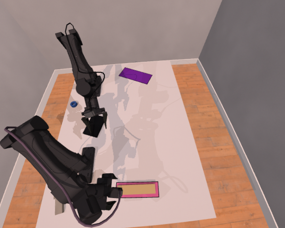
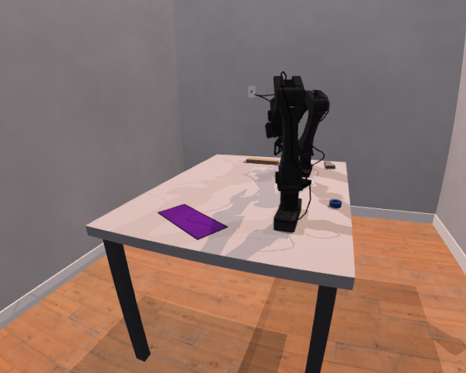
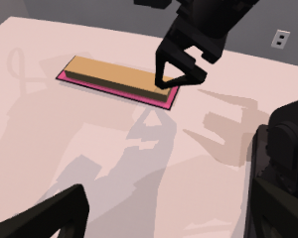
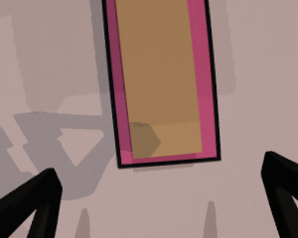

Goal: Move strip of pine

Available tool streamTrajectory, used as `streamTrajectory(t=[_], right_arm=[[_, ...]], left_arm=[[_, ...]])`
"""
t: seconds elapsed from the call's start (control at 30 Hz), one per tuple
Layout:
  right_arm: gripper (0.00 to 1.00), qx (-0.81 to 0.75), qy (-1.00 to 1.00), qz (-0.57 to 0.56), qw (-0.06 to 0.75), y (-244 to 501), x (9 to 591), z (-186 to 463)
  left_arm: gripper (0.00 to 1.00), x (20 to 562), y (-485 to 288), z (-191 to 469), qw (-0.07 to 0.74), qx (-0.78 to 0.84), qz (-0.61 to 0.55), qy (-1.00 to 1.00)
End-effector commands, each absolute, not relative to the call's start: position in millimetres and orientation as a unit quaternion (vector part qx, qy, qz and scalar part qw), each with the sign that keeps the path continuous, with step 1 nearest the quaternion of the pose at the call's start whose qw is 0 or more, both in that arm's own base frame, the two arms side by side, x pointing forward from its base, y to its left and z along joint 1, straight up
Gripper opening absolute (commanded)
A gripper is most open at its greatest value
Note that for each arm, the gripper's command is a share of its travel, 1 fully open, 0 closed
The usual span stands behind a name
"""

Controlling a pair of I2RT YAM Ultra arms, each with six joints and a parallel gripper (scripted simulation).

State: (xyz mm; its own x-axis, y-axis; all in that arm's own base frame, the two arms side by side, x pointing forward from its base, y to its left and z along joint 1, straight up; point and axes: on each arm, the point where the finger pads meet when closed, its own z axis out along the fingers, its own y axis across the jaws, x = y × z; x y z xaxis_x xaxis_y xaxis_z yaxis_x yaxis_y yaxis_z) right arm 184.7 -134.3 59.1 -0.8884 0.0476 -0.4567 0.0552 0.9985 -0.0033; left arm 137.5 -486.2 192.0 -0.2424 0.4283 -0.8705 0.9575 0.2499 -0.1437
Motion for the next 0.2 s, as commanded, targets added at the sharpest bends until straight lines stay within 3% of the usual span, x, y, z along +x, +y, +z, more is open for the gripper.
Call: streamTrajectory(t=[0.0, 0.17], right_arm=[[1.00, 0.026, 0.969, -0.007, 0.246, -139.3, 190.1, 69.1], [1.00, 0.026, 0.969, -0.007, 0.246, -139.3, 190.1, 69.1]], left_arm=[[0.72, 138.2, -493.9, 203.4, 0.377, 0.490, -0.369, 0.694], [0.72, 138.2, -493.9, 203.4, 0.377, 0.490, -0.369, 0.694]])
